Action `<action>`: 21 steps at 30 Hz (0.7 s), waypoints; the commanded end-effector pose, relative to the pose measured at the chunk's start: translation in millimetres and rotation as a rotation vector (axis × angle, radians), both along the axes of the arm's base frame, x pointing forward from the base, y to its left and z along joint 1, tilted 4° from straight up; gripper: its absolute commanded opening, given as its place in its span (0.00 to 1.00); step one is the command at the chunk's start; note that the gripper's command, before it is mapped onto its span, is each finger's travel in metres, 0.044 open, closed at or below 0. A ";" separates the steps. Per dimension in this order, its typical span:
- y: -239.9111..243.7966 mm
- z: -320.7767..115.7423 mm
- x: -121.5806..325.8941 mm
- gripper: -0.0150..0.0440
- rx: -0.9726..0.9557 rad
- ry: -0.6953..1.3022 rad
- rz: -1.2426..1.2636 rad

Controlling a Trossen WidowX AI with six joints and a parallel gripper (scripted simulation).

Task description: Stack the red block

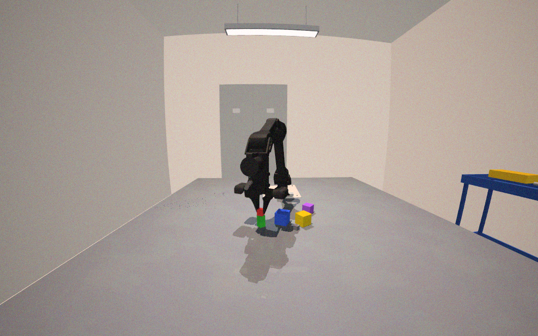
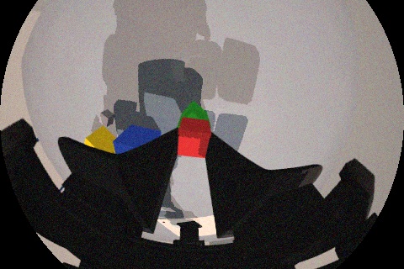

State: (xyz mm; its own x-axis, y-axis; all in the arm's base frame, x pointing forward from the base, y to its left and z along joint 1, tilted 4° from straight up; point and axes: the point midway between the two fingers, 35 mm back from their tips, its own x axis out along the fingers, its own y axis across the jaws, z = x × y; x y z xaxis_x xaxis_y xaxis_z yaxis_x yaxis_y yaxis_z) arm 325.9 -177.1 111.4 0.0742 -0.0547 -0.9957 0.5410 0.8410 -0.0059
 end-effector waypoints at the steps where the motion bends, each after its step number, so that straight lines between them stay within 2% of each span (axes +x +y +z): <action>1: 0.0 -0.3 0.1 0.48 0.000 0.000 0.000; 13: 0.0 -0.3 0.1 1.00 0.000 0.000 0.000; 21: 0.0 -0.3 0.1 1.00 0.000 0.000 0.000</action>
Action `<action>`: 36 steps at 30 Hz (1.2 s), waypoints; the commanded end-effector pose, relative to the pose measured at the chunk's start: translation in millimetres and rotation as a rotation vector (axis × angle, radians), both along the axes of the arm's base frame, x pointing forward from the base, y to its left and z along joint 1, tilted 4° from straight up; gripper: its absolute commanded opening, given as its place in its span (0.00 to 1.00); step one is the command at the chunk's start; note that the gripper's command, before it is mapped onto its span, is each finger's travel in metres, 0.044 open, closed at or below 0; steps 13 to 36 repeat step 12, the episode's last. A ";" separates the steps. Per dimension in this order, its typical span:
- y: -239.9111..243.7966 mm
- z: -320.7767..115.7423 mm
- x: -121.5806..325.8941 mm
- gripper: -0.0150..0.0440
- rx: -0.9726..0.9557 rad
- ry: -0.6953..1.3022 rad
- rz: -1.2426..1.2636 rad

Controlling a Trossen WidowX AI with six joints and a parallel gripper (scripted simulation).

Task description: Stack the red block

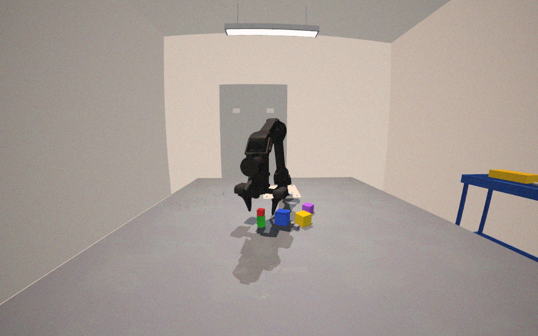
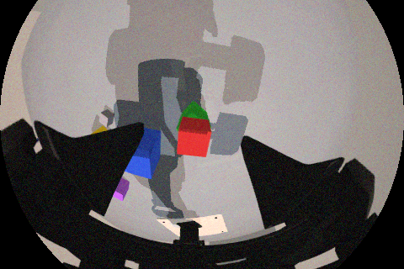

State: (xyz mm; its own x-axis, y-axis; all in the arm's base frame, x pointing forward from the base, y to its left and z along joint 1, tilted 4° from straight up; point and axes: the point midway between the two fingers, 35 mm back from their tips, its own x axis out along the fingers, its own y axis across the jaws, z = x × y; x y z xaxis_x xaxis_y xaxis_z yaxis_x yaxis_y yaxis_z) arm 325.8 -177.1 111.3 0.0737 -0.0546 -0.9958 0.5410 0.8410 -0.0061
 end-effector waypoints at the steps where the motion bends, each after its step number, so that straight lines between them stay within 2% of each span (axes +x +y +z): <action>1: 0.0 -0.1 0.1 1.00 0.000 -0.001 0.000; 36: 0.0 -0.1 0.1 1.00 0.000 -0.001 0.000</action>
